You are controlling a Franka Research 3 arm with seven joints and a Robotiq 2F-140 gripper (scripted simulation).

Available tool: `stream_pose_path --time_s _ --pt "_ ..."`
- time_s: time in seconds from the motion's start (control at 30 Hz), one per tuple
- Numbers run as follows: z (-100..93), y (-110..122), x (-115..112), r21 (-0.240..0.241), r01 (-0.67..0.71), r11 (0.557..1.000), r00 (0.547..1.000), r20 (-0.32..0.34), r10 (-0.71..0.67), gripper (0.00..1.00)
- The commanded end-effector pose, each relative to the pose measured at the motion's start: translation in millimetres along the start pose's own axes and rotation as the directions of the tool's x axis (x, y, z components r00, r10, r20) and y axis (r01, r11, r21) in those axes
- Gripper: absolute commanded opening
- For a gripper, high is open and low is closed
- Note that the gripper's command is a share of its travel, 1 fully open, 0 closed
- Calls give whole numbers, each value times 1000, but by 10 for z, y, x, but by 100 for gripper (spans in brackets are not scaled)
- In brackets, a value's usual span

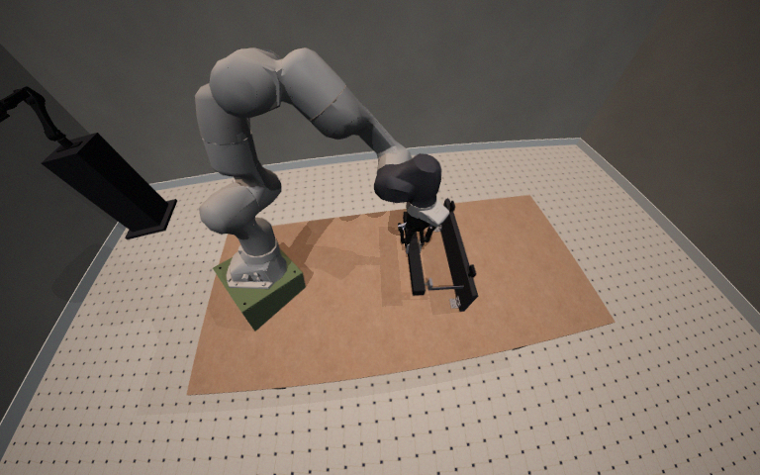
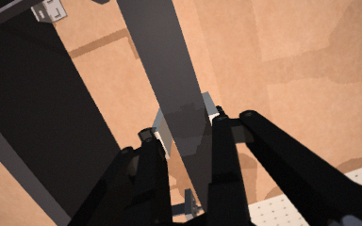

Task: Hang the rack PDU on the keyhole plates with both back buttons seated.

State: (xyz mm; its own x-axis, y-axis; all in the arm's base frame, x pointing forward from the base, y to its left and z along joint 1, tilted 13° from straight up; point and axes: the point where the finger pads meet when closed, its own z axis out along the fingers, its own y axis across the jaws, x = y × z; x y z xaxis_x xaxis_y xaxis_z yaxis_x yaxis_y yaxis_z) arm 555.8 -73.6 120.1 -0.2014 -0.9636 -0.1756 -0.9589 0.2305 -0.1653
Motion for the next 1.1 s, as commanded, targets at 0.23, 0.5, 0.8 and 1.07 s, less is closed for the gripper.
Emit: stream_pose_path --time_s 0.23,0.5,0.8,1.07 --pt "-24 -16 -6 5 4 1000 1000 -1 -4 0" --pt "-10 13 -10 -2 8 1000 1000 0 -8 0" --pt "-10 13 -10 -2 8 1000 1000 0 -8 0" --pt "-10 13 -10 -2 8 1000 1000 0 -8 0"
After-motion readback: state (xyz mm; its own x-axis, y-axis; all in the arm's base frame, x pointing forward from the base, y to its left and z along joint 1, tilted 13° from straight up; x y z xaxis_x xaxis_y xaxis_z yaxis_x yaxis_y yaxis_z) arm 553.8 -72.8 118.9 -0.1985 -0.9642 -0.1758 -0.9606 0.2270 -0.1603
